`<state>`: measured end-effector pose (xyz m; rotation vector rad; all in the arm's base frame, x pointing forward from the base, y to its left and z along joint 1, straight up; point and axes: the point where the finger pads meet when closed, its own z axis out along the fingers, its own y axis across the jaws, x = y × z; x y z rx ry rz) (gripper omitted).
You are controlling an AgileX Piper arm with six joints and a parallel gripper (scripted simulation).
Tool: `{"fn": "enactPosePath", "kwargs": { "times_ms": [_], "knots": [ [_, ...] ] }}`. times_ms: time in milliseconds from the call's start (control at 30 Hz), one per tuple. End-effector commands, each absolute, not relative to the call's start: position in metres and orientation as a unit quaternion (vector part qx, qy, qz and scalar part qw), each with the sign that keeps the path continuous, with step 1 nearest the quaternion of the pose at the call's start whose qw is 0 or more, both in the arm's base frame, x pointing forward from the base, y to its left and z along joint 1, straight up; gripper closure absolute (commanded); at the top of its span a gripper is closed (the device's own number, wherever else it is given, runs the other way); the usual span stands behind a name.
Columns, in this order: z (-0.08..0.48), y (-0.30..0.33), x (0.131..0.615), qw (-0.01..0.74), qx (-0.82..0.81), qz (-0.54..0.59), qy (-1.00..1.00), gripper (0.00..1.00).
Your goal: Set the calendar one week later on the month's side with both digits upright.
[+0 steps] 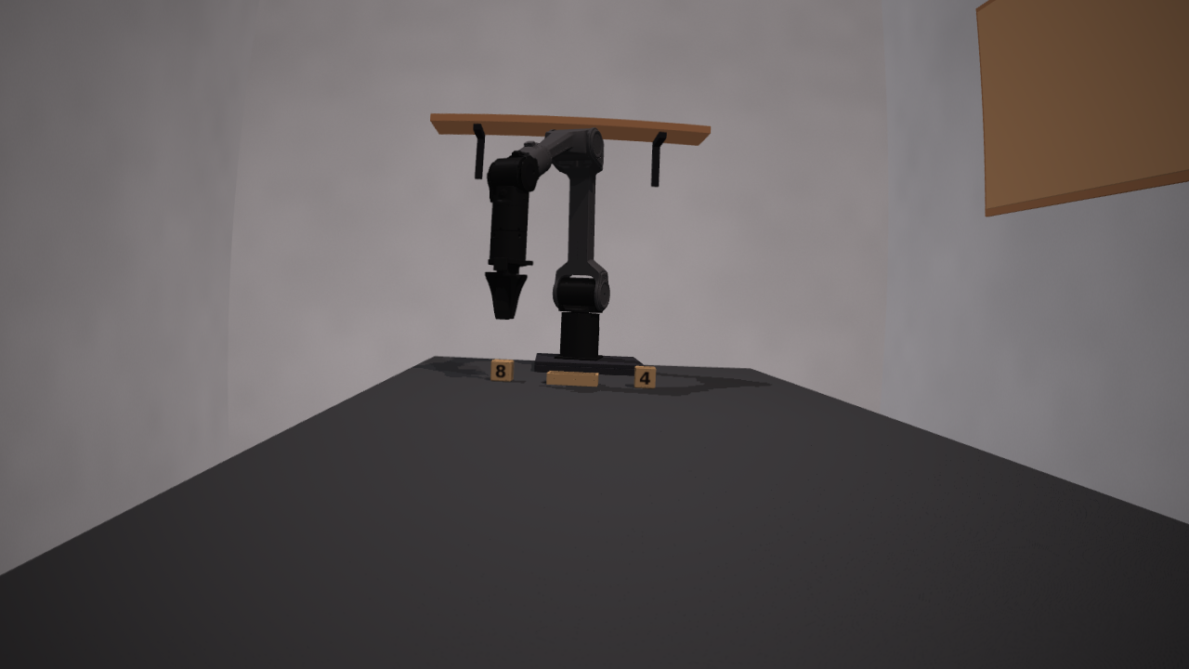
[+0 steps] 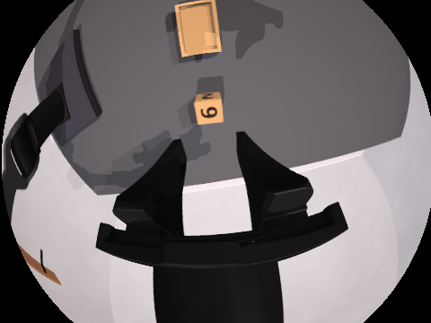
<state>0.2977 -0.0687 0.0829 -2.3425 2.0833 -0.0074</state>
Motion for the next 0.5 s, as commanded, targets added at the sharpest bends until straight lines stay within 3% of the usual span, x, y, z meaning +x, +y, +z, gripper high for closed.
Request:
{"fn": "enactPosePath", "kwargs": {
  "times_ms": [0, 200, 233, 467],
  "knots": [
    [0.0883, -0.0689, 0.2982, 0.004, -0.747, -0.004, 0.665, 0.38],
    [0.0887, -0.0688, 0.2976, 0.004, -0.747, -0.002, 0.665, 0.38],
    [0.0887, -0.0688, 0.2977, 0.004, -0.747, -0.003, 0.665, 0.00],
    [0.0887, -0.0688, 0.2977, 0.004, -0.747, -0.003, 0.665, 0.00]
  ]
}}
